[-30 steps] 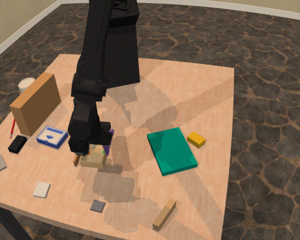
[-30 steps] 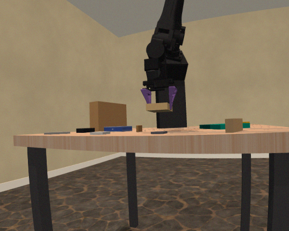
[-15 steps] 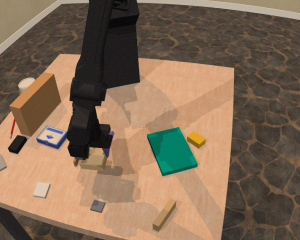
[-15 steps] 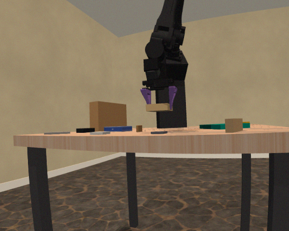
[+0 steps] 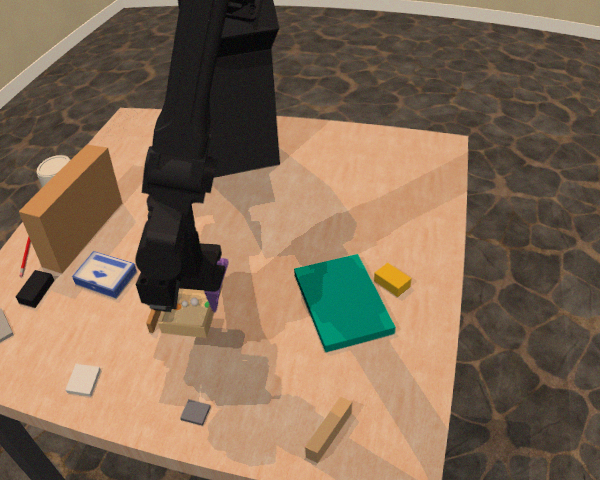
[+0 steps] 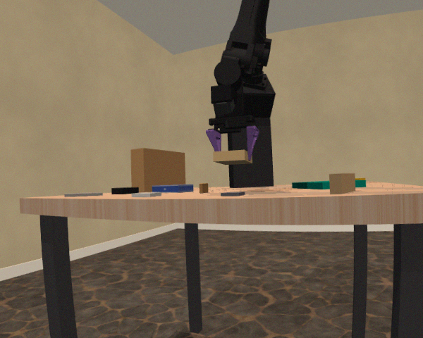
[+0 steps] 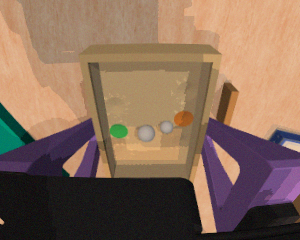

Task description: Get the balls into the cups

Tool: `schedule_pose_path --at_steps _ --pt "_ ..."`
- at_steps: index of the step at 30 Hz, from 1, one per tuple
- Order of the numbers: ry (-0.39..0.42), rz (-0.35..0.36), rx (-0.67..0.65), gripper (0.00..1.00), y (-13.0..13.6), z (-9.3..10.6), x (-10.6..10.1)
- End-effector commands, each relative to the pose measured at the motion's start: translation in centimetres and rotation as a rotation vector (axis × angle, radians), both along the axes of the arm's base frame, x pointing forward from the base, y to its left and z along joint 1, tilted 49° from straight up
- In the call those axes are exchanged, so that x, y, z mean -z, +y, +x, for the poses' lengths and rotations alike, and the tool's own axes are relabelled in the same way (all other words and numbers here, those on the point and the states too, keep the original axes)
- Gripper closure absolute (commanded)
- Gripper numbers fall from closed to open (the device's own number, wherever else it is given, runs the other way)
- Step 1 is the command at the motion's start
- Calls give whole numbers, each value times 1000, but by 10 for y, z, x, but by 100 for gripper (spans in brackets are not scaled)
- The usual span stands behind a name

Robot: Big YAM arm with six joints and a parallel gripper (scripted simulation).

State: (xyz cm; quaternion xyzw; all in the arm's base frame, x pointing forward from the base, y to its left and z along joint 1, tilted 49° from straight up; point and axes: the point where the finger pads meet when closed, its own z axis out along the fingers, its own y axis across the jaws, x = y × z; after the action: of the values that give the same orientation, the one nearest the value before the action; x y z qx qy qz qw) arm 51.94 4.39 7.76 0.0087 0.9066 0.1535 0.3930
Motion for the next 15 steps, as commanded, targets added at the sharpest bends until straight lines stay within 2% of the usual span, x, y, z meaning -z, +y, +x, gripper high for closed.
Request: schedule_pose_path --at_steps 1,7,8,9,13,15 --pt "2 -9 -14 30 -2 3 -13" --pt "21 -13 -13 30 -4 4 -13" --pt "43 -4 -14 30 -8 -2 -2" --pt "5 -10 -6 30 -8 2 -9" --pt "-3 24 3 30 -8 1 1" --pt "-22 18 14 30 -9 1 -4"
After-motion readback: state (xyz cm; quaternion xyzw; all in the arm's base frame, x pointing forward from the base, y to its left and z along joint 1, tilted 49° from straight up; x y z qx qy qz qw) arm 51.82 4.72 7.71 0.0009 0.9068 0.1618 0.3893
